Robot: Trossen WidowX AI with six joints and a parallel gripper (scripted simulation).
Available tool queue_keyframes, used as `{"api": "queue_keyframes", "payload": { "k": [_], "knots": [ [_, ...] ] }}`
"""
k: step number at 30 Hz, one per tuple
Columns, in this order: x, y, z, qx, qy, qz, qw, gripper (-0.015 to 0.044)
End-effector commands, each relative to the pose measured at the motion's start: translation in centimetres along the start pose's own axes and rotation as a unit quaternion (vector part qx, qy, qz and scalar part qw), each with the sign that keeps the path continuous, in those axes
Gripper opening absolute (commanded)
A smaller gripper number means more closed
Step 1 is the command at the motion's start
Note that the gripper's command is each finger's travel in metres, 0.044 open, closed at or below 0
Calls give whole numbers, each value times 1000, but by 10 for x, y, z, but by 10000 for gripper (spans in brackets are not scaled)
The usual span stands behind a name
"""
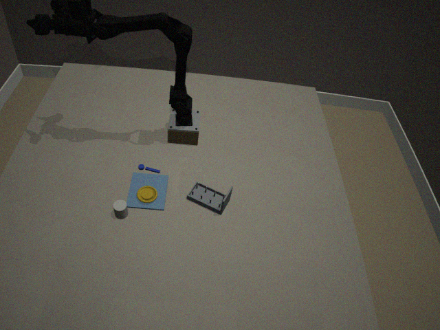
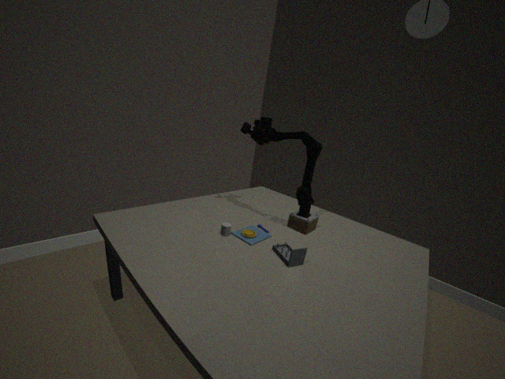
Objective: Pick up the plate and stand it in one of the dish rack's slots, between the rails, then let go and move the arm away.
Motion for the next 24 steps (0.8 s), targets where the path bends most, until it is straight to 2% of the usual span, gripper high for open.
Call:
{"api": "queue_keyframes", "payload": {
  "k": [1, 13, 24],
  "knots": [
    [0, 0, 1, -1, 1, 1, 1000, 400],
    [54, 12, 60, -81, 74, 99, 989, 400],
    [116, 45, 122, -185, 172, 199, 947, 400]
  ]
}}
Point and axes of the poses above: the point midway between the two fingers, 35 mm back from their tips, its own y axis back along the fingers, its own z axis across the jaws, x = y × z, the point moved 7 cm from there along y, back along the fingers, and after that the axes turned 15 degrees about y, right-handed, at the moved point
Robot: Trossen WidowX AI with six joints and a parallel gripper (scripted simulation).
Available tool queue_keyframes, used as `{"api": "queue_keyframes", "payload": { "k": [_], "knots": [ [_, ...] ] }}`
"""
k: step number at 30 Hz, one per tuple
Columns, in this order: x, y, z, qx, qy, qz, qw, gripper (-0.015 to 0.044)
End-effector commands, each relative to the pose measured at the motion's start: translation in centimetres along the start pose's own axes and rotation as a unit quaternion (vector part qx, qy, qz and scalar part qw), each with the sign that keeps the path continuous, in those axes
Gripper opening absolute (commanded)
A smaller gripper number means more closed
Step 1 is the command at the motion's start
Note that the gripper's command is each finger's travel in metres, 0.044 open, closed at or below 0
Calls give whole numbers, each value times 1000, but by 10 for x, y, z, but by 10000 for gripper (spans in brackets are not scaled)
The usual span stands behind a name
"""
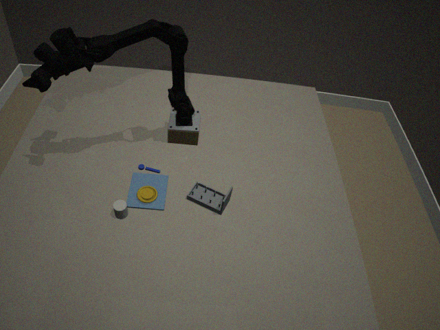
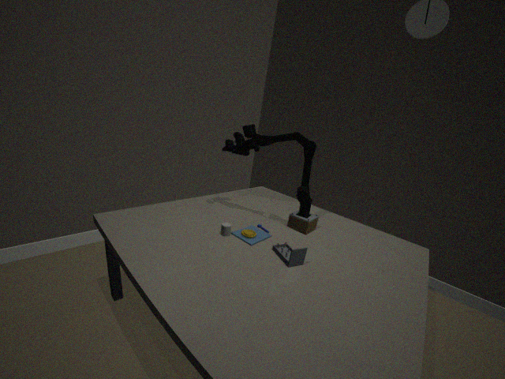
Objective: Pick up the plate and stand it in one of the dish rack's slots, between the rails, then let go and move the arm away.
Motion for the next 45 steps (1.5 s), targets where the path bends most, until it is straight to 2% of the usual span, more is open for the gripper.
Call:
{"api": "queue_keyframes", "payload": {
  "k": [1, 11, 22, 33, 45],
  "knots": [
    [16, 1, 28, -38, 39, 33, 998, 400],
    [61, 12, 95, -132, 146, 114, 974, 400],
    [118, 40, 157, -229, 269, 196, 915, 400],
    [175, 84, 201, -317, 391, 262, 823, 400],
    [233, 141, 235, -398, 514, 316, 691, 400]
  ]
}}
Point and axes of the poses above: the point midway between the two fingers, 35 mm back from their tips, its own y axis back along the fingers, its own z axis across the jaws, x = y × z, the point moved 7 cm from there along y, back along the fingers, and after that the axes turned 15 degrees about y, right-handed, at the moved point
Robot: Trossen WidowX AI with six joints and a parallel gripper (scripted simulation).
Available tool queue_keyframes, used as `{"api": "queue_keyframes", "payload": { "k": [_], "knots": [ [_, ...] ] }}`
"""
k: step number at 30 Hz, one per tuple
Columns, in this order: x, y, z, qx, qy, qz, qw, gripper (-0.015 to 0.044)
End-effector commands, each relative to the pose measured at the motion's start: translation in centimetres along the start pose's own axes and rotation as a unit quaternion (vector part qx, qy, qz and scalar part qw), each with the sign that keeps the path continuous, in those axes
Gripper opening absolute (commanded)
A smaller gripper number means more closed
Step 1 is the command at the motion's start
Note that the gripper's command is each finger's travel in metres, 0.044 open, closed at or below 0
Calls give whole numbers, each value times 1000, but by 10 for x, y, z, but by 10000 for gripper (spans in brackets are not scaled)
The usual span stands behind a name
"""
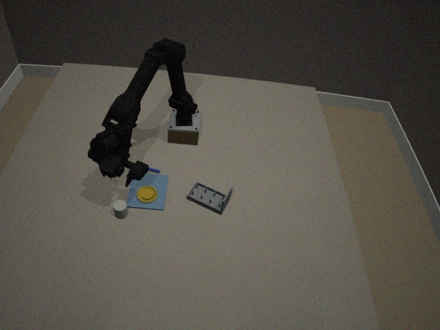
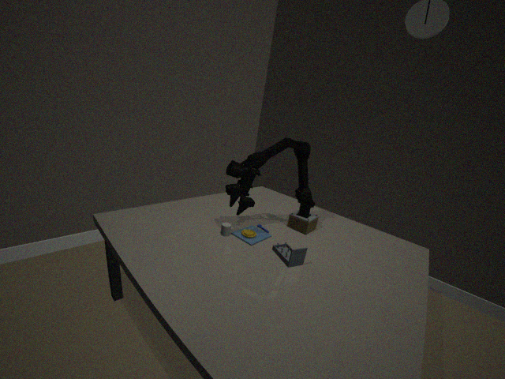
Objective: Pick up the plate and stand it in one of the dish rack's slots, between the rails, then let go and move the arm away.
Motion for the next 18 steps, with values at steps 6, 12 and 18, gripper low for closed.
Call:
{"api": "queue_keyframes", "payload": {
  "k": [6, 12, 18],
  "knots": [
    [3, -13, 62, -68, 118, 65, 989, 400],
    [7, -16, 86, -93, 163, 90, 978, 400],
    [8, -21, 86, -93, 163, 90, 978, 400]
  ]
}}
Point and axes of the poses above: the point midway between the two fingers, 35 mm back from their tips, its own y axis back along the fingers, its own z axis across the jaws, x = y × z, the point moved 7 cm from there along y, back along the fingers, and after that the axes turned 15 degrees about y, right-handed, at the moved point
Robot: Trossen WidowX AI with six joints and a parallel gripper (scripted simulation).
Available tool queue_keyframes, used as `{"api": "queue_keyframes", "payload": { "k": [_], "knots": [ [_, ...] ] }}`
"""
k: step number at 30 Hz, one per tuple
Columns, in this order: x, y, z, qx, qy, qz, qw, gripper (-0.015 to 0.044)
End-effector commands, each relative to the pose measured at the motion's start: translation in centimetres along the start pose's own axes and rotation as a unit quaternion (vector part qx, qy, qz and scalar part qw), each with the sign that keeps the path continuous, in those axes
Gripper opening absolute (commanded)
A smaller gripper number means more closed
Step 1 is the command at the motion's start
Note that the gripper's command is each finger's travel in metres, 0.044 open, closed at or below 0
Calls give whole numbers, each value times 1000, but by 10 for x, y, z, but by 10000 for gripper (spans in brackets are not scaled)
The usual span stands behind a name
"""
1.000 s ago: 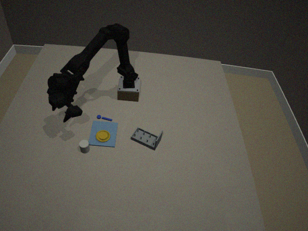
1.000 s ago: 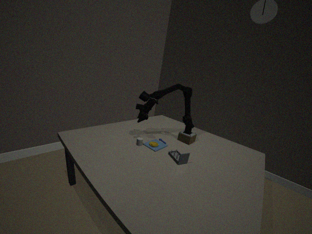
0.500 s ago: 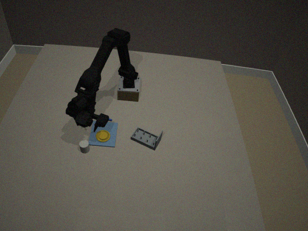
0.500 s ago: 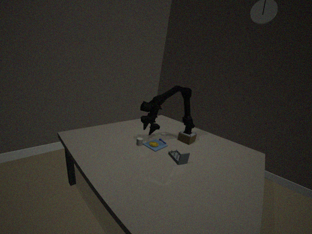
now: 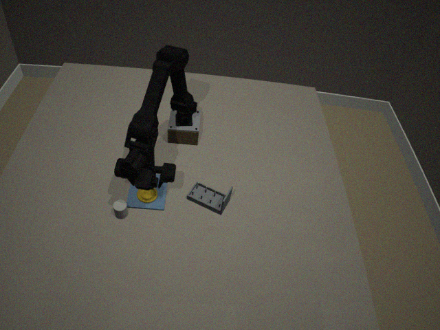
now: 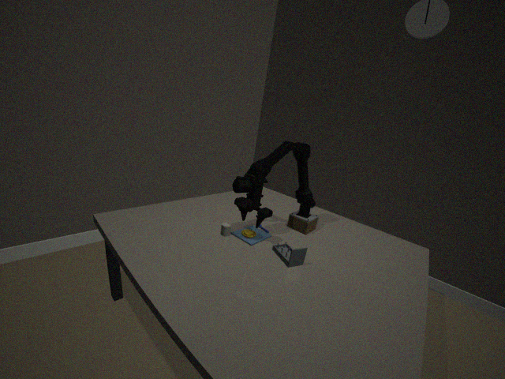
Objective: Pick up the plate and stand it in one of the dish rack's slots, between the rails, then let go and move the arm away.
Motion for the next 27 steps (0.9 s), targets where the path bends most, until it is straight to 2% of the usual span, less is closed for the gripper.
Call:
{"api": "queue_keyframes", "payload": {
  "k": [1, 27],
  "knots": [
    [0, -6, 1, -3, 4, 1, 1000, 400],
    [1, -49, 0, -3, 4, 1, 1000, 400]
  ]
}}
Point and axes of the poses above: the point midway between the two fingers, 35 mm back from their tips, its own y axis back along the fingers, its own z axis across the jaws, x = y × z, the point moved 7 cm from there along y, back along the fingers, and after that the axes turned 15 degrees about y, right-handed, at the moved point
